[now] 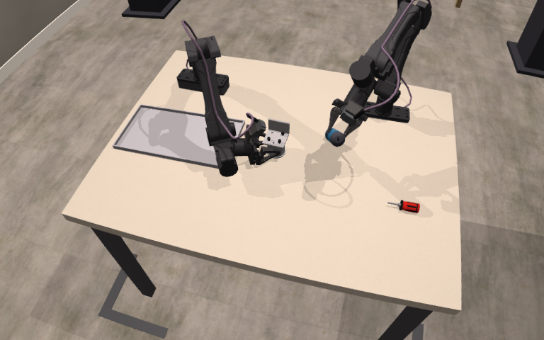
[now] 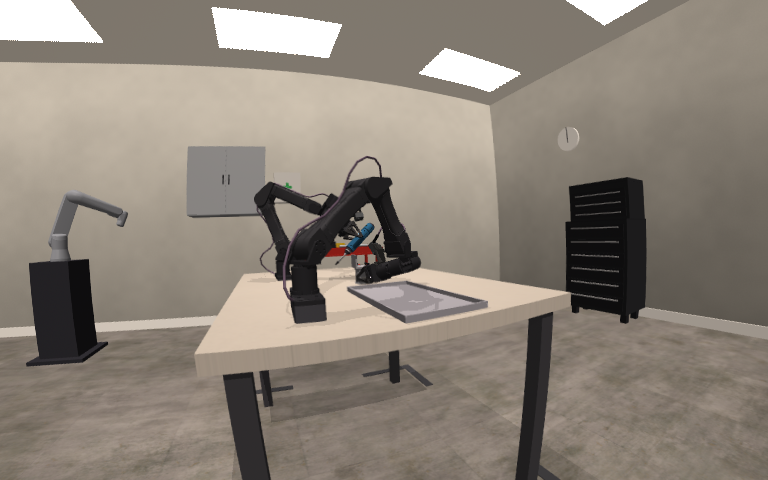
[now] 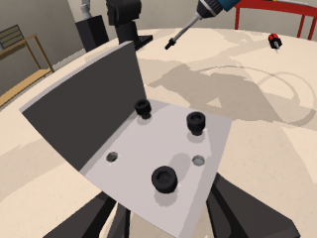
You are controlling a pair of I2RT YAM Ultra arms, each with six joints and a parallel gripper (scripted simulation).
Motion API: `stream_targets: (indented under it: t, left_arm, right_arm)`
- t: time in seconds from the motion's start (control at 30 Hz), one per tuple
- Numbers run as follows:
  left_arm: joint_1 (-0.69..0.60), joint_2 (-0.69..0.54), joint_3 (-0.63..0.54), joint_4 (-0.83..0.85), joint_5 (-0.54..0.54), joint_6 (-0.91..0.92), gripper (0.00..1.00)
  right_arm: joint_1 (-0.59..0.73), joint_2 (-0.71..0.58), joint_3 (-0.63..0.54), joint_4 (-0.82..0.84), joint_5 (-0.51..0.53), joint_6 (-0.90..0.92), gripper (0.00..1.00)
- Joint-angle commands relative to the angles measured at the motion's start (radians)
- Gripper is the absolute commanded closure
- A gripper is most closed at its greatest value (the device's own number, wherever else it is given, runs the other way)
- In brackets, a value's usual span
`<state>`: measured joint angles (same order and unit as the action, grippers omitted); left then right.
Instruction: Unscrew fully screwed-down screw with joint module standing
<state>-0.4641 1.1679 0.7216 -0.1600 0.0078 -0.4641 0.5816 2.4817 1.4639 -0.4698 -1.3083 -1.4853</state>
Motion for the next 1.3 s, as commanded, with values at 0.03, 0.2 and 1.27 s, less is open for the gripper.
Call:
stream_targets:
  t: [0.03, 0.2, 1.27]
  left_arm:
    - [0.036, 0.014, 0.068, -0.017, -0.009, -0.045, 0.58]
    - [0.078, 0.033, 0.091, -0.075, -0.005, -0.083, 0.58]
    - [0.258, 0.09, 0.19, -0.335, -0.009, -0.255, 0.58]
  right_arm:
    - [0.008, -0.002, 0.028, -0.013, -0.03, -0.008, 0.41]
    - [0.008, -0.002, 0.028, -0.013, -0.03, -0.008, 0.41]
    - [0.008, -0.002, 0.028, -0.013, -0.03, -0.008, 0.41]
